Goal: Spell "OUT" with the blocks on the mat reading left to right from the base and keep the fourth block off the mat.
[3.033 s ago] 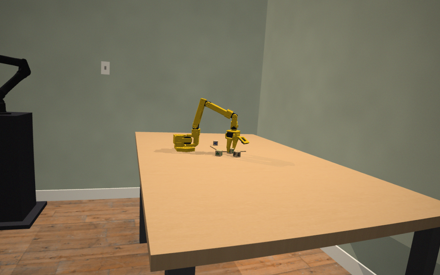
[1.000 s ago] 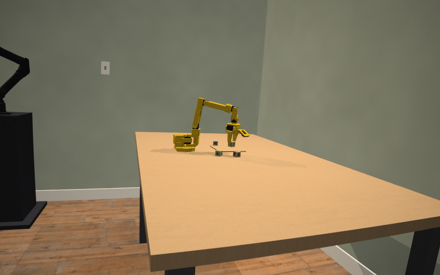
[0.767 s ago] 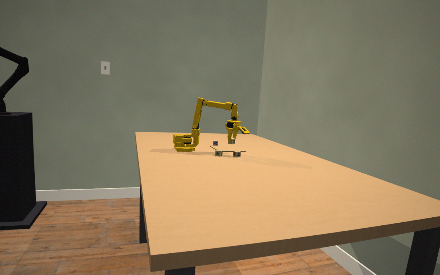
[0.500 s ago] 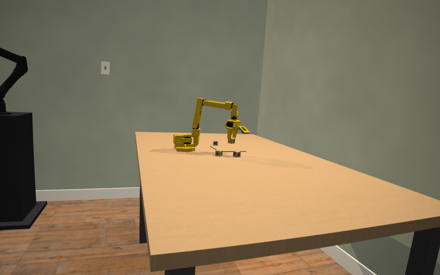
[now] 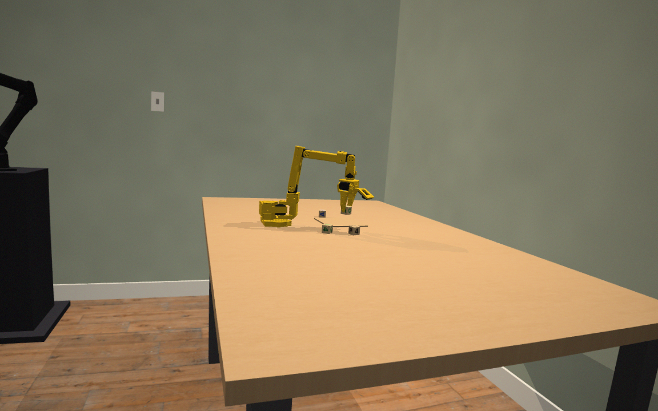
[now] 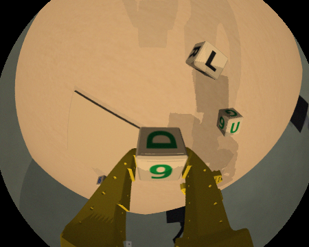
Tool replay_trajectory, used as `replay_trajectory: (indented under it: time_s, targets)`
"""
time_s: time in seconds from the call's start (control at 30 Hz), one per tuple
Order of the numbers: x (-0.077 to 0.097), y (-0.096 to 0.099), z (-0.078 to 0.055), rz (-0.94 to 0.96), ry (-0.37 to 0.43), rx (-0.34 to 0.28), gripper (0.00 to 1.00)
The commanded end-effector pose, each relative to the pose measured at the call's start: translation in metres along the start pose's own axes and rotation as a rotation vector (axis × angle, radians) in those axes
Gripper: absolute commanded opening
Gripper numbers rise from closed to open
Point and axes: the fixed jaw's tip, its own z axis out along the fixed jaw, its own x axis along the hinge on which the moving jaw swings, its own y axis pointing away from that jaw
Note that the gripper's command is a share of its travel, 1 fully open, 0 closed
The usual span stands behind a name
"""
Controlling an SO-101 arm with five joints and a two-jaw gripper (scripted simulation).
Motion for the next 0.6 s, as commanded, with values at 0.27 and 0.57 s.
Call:
replay_trajectory:
  time_s: [0.27,0.57]
  targets:
    - [-0.0036,0.0028,-0.0133,-0.249,-0.075,-0.034,0.00]
    - [-0.0014,0.0010,-0.0120,-0.492,-0.079,-0.025,0.00]
